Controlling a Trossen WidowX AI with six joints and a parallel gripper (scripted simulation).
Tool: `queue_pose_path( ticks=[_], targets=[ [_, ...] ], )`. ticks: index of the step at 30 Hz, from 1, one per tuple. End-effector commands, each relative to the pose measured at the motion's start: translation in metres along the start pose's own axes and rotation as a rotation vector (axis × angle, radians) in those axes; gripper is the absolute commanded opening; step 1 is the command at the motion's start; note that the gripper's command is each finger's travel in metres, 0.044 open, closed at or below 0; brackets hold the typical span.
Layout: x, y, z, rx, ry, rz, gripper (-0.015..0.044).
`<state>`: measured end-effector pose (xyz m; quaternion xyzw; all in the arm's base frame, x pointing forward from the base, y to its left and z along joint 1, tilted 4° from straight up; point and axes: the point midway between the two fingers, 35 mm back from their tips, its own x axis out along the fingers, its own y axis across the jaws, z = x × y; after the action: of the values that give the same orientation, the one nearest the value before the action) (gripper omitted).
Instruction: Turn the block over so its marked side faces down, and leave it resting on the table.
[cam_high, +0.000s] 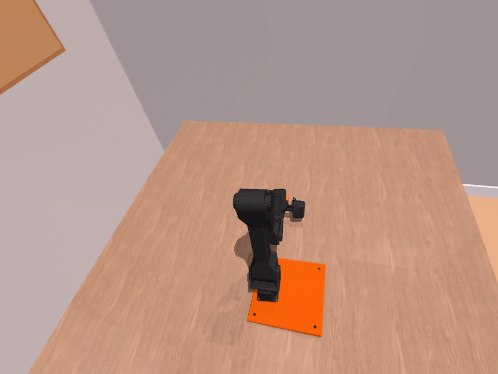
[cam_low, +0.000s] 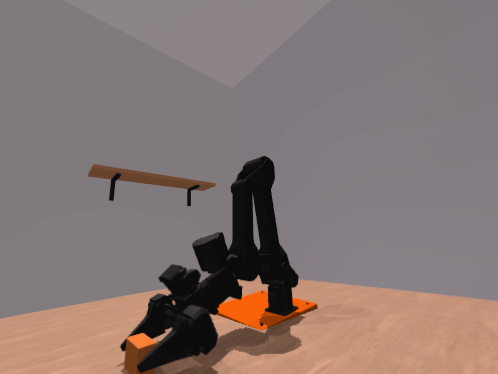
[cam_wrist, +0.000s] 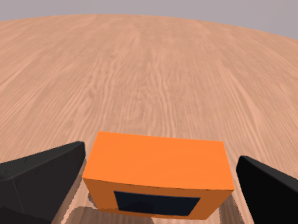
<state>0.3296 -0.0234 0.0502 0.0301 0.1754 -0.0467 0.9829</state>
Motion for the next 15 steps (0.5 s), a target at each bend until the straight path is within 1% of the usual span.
queue_pose_path(
  ticks=[1, 4, 7, 8, 14, 15],
  targets=[
    [0.014, 0.000, 0.012, -0.001, 0.117, 0.000, 0.0440],
    [0.013, 0.000, 0.023, -0.002, 0.219, 0.000, 0.0440],
    [0.003, 0.000, 0.038, -0.002, 0.309, 0.001, 0.0440],
    [0.001, 0.000, 0.051, -0.001, 0.294, 0.004, 0.0440],
    [-0.017, 0.000, 0.062, 0.000, 0.379, 0.005, 0.0440],
    [-0.021, 0.000, 0.071, 0.001, 0.374, 0.006, 0.0440]
  ],
)
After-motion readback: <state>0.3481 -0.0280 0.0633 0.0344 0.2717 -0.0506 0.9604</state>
